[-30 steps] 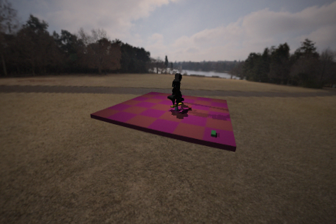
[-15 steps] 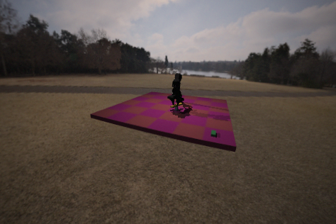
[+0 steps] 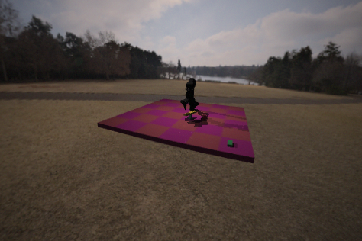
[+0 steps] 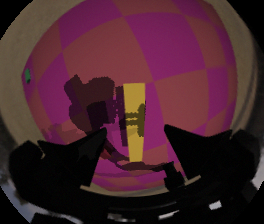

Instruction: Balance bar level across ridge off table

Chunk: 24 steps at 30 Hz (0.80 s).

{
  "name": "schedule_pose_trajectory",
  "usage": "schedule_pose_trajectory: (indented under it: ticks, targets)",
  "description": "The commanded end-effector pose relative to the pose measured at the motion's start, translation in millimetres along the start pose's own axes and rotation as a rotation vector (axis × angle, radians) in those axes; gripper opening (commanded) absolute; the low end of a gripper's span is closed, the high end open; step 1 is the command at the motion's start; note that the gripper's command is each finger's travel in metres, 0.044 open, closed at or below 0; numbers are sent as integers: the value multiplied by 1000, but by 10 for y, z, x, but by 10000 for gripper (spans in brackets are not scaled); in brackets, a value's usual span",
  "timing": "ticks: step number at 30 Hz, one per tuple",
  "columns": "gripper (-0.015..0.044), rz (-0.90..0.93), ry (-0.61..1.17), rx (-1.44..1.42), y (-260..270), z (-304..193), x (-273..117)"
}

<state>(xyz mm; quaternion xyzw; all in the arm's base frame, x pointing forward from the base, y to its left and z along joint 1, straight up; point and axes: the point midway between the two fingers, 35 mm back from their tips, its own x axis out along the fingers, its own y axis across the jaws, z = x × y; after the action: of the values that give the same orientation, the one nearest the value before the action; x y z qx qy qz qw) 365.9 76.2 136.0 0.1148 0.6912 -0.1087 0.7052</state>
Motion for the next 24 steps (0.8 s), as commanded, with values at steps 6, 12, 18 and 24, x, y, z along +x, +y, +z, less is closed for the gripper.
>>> schedule_pose_trajectory:
  ticks: [6, 12, 18, 24]
  targets:
    - [440, 9, -13, 0, -18, -35, -639]
    - [440, 9, -13, 0, -18, -35, -639]
    - [440, 9, -13, 0, -18, -35, -639]
    - [440, 9, -13, 0, -18, -35, -639]
